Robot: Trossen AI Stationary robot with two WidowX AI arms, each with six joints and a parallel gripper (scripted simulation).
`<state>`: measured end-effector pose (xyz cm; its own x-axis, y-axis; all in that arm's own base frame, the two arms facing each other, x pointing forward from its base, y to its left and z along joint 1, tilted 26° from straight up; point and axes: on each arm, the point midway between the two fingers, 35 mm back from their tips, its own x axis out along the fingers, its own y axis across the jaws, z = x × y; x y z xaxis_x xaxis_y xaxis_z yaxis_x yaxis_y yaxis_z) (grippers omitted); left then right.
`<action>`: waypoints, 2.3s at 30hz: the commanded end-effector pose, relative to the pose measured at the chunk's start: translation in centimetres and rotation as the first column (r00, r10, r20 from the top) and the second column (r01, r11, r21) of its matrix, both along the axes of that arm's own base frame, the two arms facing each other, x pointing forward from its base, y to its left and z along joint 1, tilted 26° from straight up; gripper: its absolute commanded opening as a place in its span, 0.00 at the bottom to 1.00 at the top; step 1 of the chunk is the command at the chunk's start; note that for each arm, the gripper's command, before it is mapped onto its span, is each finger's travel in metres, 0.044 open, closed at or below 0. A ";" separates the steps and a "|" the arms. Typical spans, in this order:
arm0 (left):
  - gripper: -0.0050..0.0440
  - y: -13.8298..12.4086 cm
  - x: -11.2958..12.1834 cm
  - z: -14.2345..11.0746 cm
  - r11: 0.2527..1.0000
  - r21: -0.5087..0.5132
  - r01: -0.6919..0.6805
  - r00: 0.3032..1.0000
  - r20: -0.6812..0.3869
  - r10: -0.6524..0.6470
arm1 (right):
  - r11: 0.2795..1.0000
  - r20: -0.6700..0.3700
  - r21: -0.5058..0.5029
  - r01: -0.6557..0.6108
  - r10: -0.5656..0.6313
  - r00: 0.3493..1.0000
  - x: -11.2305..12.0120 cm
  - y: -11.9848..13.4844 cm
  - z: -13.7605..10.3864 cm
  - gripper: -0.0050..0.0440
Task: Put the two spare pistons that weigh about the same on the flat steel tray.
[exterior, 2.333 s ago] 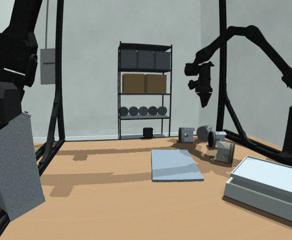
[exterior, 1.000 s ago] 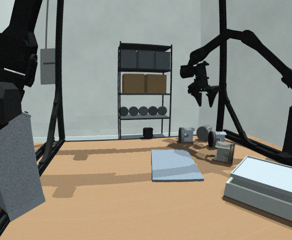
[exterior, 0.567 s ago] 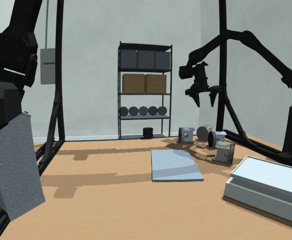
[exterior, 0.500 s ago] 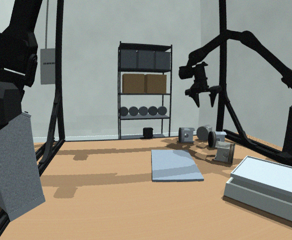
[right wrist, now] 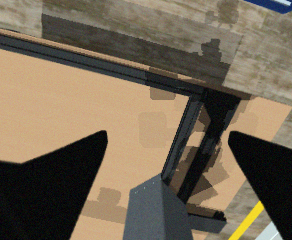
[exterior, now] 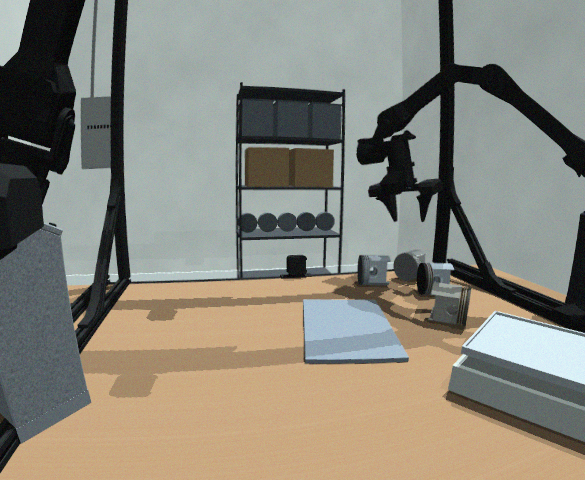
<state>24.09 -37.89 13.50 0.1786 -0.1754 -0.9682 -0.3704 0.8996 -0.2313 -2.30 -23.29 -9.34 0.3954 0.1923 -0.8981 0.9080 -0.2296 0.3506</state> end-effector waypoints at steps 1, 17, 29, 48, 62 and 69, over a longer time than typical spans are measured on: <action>0.87 0.1 0.1 -1.3 1.000 0.020 0.002 1.000 -0.014 -0.001 | 1.000 0.002 0.001 0.000 0.000 1.000 0.0 0.0 0.0 1.00; 0.87 -0.4 1.1 -3.5 1.000 0.020 0.002 1.000 -0.014 -0.001 | 1.000 0.002 0.001 0.000 0.000 1.000 0.0 0.0 0.0 1.00; 0.87 -0.8 1.8 -5.2 1.000 0.020 0.002 1.000 -0.014 -0.001 | 1.000 0.002 0.001 0.000 0.000 1.000 0.0 0.0 0.0 1.00; 0.87 -1.0 2.2 -7.5 1.000 0.027 0.009 1.000 -0.015 -0.009 | 1.000 0.002 0.001 0.000 0.000 1.000 0.0 0.0 0.0 1.00; 0.87 -1.3 2.6 -9.4 1.000 0.027 0.009 1.000 -0.015 -0.009 | 1.000 0.002 0.001 0.000 0.000 1.000 0.0 0.0 0.0 1.00; 0.87 -1.5 2.7 -10.3 1.000 0.027 0.009 1.000 -0.015 -0.009 | 1.000 0.002 0.001 0.000 0.000 1.000 0.0 0.0 0.0 1.00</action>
<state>26.89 -39.55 4.36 0.1755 -0.1661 -0.9704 -0.3654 0.9043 -0.2209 -2.30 -23.29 -9.34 0.3954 0.1924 -0.8981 0.9080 -0.2296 0.3506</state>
